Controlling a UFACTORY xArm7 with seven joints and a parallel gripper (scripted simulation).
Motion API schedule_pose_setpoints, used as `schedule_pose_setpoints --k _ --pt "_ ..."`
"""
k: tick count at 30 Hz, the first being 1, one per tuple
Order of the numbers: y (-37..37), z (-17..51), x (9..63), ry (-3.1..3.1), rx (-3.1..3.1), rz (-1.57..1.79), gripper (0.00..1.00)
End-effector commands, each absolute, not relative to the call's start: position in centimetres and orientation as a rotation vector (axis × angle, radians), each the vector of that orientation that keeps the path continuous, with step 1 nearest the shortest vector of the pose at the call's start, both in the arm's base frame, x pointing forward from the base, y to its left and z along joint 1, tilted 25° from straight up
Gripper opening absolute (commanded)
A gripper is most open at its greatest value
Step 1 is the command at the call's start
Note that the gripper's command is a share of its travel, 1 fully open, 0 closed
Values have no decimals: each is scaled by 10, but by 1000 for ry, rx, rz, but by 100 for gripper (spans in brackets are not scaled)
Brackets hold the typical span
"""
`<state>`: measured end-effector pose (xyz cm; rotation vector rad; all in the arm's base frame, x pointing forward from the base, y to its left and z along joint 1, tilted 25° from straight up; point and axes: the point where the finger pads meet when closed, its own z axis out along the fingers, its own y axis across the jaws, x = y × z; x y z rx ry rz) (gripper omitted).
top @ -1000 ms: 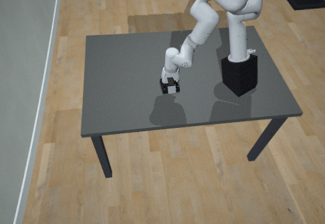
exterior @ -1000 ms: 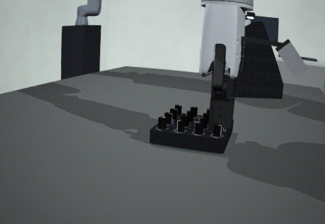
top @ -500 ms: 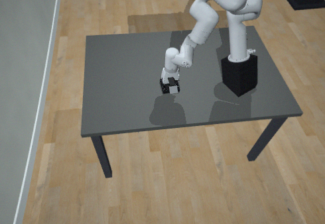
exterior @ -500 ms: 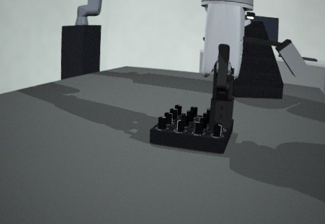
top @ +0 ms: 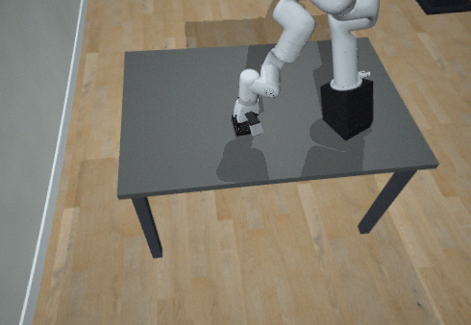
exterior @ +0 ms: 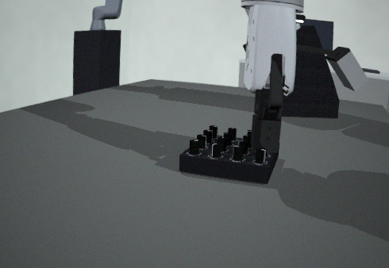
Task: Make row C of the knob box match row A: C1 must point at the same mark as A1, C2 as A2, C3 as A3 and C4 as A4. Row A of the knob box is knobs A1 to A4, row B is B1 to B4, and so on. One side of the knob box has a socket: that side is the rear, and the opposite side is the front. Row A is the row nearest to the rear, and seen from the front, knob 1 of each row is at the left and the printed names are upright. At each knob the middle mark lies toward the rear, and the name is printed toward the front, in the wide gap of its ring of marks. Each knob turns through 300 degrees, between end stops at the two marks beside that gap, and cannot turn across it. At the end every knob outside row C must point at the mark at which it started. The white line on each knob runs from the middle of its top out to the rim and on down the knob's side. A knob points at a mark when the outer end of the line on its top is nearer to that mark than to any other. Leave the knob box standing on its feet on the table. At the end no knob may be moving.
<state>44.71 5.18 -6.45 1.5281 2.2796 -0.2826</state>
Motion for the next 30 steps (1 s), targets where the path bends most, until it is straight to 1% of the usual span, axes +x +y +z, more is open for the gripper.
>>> schedule_pose_setpoints --k 1,30 --pt "53 -64 448 2365 1409 -303 8" --pt "53 -64 448 2758 592 -465 8"
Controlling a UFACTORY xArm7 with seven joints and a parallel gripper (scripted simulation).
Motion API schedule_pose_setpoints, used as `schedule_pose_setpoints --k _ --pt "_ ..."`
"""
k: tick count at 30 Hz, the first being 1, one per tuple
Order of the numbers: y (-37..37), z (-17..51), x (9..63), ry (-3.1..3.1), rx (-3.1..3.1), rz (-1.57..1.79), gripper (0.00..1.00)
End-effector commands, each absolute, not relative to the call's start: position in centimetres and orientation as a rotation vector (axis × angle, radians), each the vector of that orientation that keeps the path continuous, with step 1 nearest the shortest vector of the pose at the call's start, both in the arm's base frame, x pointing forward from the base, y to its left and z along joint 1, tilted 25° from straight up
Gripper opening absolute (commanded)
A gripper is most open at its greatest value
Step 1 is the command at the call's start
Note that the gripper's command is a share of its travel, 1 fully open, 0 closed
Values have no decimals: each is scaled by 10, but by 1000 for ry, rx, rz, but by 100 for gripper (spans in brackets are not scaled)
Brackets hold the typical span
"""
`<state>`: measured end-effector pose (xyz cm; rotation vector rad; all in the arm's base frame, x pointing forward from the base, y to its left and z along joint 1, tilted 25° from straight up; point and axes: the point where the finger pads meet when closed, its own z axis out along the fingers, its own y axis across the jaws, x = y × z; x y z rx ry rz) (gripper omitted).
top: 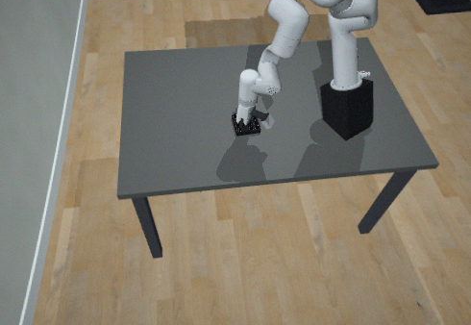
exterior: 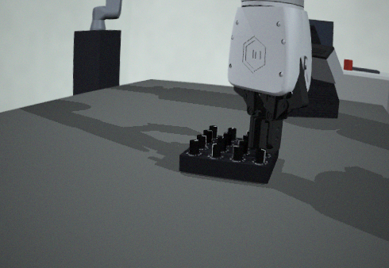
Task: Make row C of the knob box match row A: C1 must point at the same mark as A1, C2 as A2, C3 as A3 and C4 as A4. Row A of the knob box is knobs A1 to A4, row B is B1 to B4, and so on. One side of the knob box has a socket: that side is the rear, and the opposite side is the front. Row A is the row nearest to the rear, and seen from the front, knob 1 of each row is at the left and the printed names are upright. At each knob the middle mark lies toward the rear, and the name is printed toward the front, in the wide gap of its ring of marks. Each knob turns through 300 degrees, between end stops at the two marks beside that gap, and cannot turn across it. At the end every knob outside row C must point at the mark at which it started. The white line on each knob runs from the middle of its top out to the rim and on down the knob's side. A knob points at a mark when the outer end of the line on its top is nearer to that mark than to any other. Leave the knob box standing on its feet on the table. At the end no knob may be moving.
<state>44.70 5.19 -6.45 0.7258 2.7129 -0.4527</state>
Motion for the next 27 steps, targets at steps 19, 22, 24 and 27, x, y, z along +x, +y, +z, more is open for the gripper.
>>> schedule_pose_setpoints --k 19,22,24,27 --pt "53 -64 448 2872 77 -541 8" --pt "53 -64 448 2880 9 -550 8" --pt "53 -64 448 2884 -31 -555 8" --pt "53 -64 448 2888 -67 -559 8"
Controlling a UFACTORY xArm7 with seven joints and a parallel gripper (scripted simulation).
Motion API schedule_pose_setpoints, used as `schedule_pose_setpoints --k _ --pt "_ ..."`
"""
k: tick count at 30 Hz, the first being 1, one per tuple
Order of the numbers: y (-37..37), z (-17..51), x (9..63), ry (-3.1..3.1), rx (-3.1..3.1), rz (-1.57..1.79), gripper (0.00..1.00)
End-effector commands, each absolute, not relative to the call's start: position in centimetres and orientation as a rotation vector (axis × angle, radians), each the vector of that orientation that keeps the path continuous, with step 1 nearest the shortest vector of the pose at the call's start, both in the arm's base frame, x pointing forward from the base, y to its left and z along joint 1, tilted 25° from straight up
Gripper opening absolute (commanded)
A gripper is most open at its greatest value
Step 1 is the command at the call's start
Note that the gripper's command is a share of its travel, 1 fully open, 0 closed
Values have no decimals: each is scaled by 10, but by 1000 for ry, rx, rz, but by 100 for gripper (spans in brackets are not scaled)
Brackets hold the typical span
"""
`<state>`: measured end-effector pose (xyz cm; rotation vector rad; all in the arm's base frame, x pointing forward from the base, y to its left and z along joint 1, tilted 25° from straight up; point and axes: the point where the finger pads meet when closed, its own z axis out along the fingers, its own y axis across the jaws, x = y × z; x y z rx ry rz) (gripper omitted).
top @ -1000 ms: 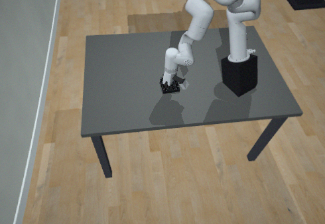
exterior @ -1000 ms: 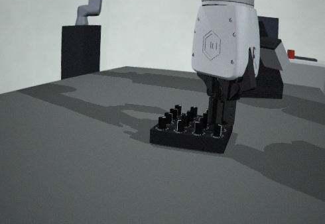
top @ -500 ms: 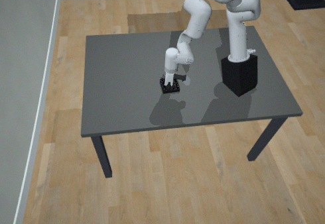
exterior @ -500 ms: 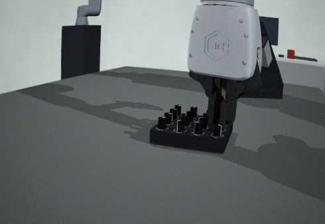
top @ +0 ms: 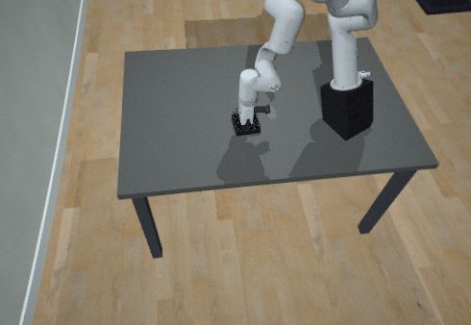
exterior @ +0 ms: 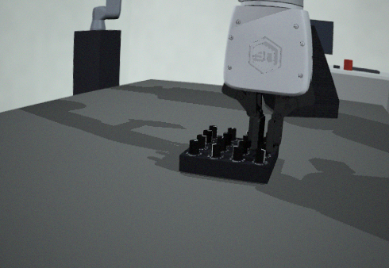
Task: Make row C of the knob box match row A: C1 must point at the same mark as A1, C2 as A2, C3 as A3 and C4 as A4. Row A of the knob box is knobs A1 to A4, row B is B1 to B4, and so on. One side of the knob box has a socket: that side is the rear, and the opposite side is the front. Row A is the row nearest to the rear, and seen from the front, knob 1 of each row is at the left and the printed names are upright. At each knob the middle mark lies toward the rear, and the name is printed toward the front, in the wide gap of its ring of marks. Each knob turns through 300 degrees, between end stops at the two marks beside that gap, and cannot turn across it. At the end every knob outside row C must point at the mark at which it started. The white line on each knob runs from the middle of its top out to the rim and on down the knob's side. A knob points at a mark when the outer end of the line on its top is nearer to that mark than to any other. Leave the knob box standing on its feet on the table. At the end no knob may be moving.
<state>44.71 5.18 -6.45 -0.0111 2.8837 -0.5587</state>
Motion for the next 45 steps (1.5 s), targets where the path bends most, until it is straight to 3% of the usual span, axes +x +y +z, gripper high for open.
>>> schedule_pose_setpoints --k 1,38,39,45 --pt "53 -64 448 2888 -67 -559 8" --pt "53 -64 448 2897 -224 -578 8" --pt "53 -64 448 2897 -224 -578 19" --pt "53 -64 448 2897 -224 -578 19"
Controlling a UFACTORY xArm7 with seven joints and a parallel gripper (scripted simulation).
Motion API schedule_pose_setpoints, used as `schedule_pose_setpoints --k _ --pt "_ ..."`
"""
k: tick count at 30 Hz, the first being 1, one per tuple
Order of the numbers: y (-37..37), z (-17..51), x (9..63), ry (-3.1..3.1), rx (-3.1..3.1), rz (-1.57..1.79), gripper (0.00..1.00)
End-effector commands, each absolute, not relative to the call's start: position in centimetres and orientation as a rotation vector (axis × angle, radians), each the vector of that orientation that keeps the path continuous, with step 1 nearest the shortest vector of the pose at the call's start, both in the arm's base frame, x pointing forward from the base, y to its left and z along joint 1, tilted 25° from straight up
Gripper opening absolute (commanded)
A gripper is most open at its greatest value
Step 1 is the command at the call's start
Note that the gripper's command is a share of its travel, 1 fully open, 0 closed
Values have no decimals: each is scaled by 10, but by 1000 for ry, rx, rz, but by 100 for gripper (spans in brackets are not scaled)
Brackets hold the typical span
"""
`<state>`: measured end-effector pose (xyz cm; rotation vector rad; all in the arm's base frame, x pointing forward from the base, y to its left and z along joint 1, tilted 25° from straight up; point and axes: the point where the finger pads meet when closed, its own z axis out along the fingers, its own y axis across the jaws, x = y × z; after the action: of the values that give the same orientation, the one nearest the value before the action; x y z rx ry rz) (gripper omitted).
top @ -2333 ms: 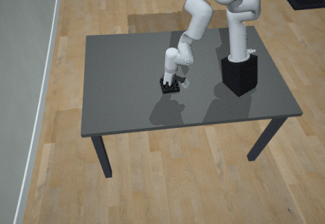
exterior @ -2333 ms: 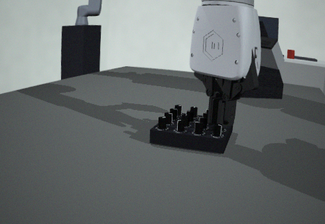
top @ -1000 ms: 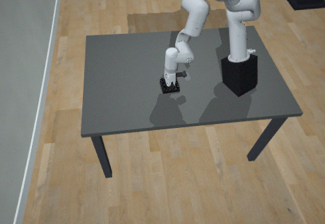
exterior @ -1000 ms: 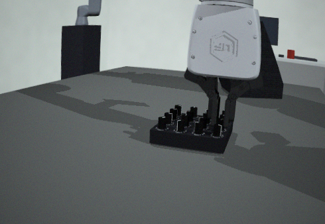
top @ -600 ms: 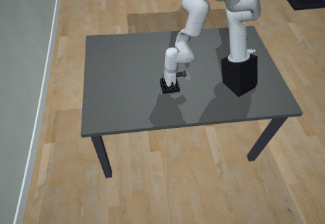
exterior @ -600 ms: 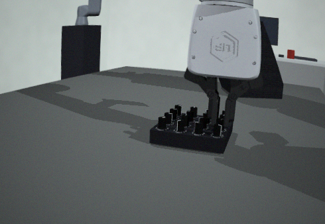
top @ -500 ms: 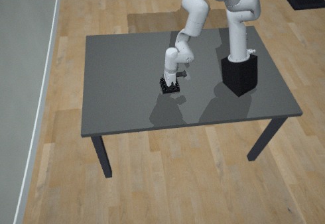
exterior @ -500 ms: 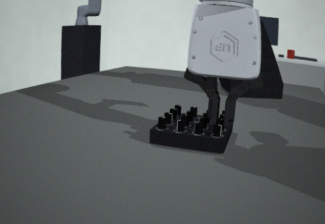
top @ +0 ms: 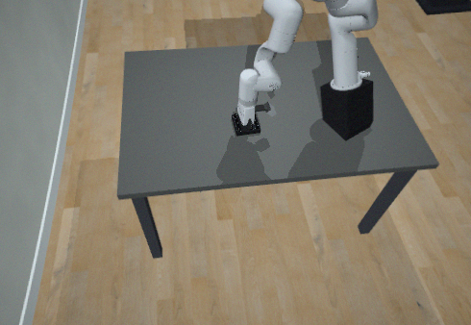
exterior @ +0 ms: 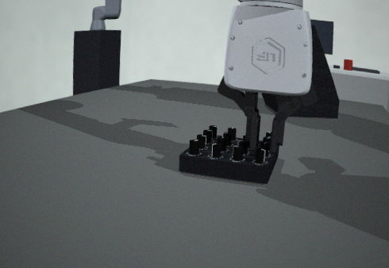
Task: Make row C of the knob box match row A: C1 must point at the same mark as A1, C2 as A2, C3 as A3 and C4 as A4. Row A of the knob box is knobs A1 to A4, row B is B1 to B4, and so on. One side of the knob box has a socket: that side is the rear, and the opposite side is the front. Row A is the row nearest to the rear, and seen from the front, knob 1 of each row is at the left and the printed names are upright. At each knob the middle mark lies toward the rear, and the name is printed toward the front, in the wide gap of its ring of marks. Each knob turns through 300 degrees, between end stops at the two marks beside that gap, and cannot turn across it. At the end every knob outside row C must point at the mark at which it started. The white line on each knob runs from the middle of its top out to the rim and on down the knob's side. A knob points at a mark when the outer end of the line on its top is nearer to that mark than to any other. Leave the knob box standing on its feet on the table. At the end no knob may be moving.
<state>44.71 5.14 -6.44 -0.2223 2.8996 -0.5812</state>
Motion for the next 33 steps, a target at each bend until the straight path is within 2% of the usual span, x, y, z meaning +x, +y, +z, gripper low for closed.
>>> schedule_pose_setpoints --k 1,33 --pt "53 -64 448 2897 -224 -578 19" --pt "65 -34 442 2897 -224 -578 19"
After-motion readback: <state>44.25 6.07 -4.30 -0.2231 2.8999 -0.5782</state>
